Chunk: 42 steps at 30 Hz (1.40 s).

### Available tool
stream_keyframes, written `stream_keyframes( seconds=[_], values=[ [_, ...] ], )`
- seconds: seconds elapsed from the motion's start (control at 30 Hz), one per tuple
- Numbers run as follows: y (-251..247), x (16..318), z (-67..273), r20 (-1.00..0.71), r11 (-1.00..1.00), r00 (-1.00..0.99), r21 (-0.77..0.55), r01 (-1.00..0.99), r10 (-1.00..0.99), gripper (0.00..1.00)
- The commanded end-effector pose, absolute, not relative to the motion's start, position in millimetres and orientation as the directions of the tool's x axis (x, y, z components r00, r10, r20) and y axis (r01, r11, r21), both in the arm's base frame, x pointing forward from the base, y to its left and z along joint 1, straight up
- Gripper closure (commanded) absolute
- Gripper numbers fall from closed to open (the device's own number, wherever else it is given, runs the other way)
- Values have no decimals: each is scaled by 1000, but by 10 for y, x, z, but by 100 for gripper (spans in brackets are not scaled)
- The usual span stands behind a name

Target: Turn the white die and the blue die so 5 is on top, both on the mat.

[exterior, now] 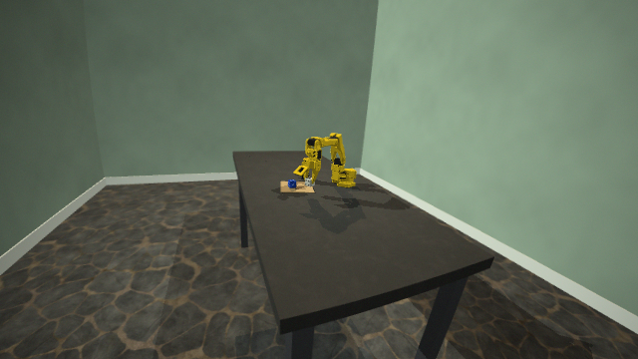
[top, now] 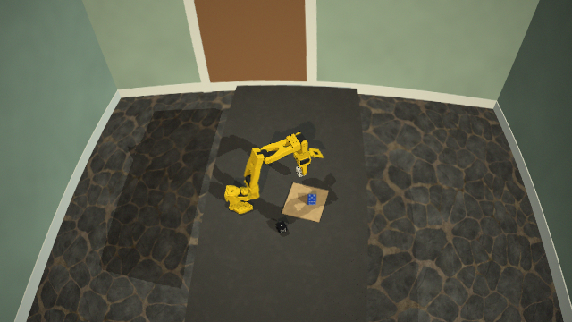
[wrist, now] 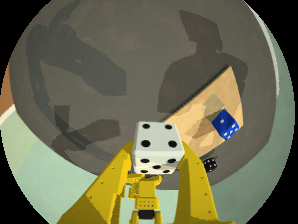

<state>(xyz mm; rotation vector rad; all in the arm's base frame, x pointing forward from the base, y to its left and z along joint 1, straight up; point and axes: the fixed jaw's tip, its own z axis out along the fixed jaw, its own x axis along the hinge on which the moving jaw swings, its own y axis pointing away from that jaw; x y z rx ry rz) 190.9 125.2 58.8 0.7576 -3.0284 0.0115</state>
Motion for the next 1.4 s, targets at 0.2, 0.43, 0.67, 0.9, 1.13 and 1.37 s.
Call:
stream_keyframes(
  seconds=[0.2,0.43,0.67,0.9,1.13,1.37],
  values=[
    [521,2063,695,-53,988,-986,3,-156,-155,100],
    [272,2019,670,-46,999,-998,3,-40,-39,100],
    [268,2018,670,-46,999,-998,3,-38,-37,100],
    [268,2018,670,-46,999,-998,3,-38,-37,100],
    [268,2018,670,-46,999,-998,3,-38,-37,100],
    [233,2005,668,-55,999,-998,3,-32,-32,100]
  ],
)
